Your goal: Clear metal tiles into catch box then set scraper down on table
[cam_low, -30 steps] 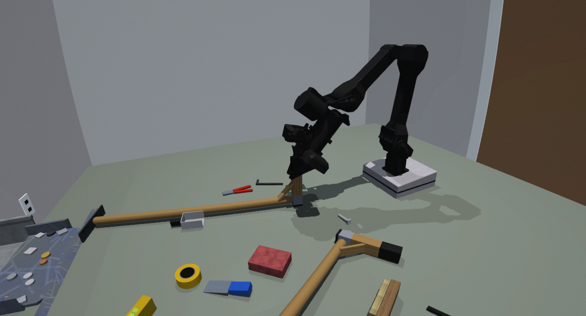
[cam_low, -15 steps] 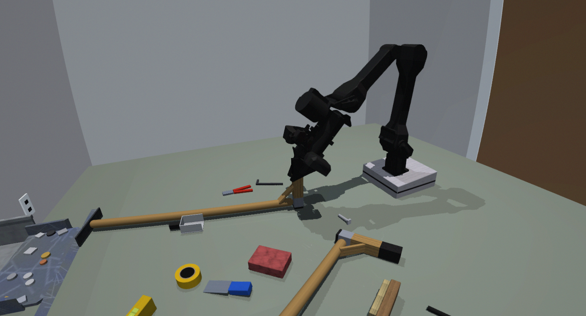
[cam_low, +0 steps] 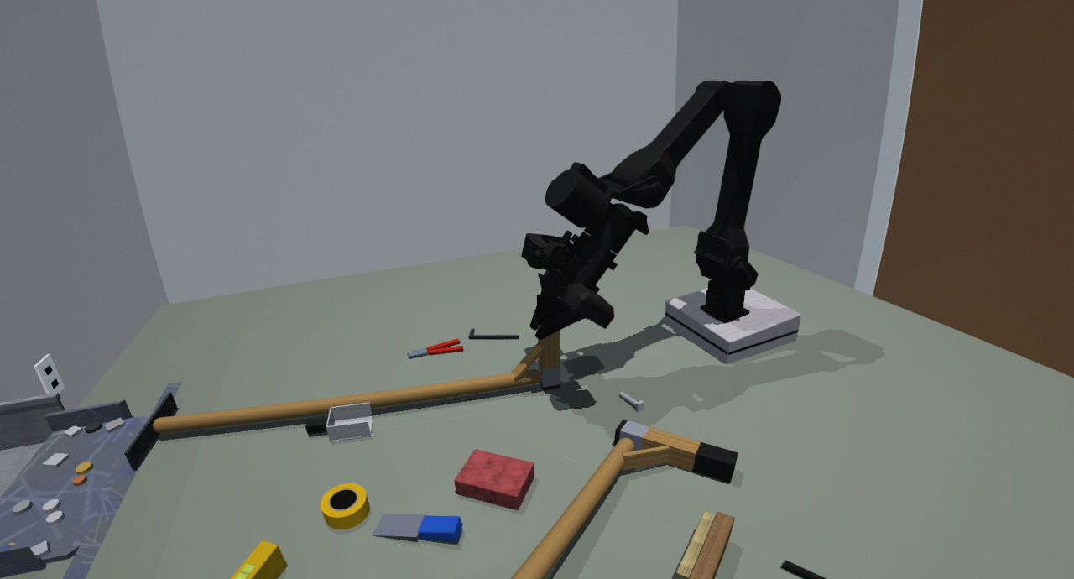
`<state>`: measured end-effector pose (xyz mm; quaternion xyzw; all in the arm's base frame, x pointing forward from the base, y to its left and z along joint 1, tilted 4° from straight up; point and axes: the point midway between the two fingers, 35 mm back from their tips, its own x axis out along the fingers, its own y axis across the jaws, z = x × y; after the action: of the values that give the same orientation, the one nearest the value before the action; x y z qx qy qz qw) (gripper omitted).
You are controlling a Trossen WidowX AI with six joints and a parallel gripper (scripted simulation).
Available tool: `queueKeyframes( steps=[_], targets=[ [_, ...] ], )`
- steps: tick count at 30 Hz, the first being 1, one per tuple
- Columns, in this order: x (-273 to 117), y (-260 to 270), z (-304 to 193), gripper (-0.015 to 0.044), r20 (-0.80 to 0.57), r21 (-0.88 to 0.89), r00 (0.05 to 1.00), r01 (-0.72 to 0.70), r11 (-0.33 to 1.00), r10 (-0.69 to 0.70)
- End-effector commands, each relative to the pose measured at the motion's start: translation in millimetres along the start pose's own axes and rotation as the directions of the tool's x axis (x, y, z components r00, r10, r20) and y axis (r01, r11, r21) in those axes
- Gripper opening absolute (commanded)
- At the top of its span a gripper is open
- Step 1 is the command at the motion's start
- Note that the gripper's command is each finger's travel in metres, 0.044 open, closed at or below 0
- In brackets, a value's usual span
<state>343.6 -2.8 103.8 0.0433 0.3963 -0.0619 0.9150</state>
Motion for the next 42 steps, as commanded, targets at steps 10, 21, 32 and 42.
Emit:
queueKeyframes(
  steps=[10,21,32,42],
  targets=[
    [-2.7,19.5,-0.2,0.0,0.004,-0.047,0.999,-0.046,0.998,0.046],
    [-4.0,10.4,-1.2,0.0,0.002,-0.076,0.998,-0.068,0.995,0.068],
    [-6.8,2.3,-3.6,0.0,0.002,-0.08,0.998,-0.07,0.994,0.07],
    [-18.5,1.7,-14.3,0.0,0.001,-0.081,0.997,-0.071,0.994,0.071]
  ],
)
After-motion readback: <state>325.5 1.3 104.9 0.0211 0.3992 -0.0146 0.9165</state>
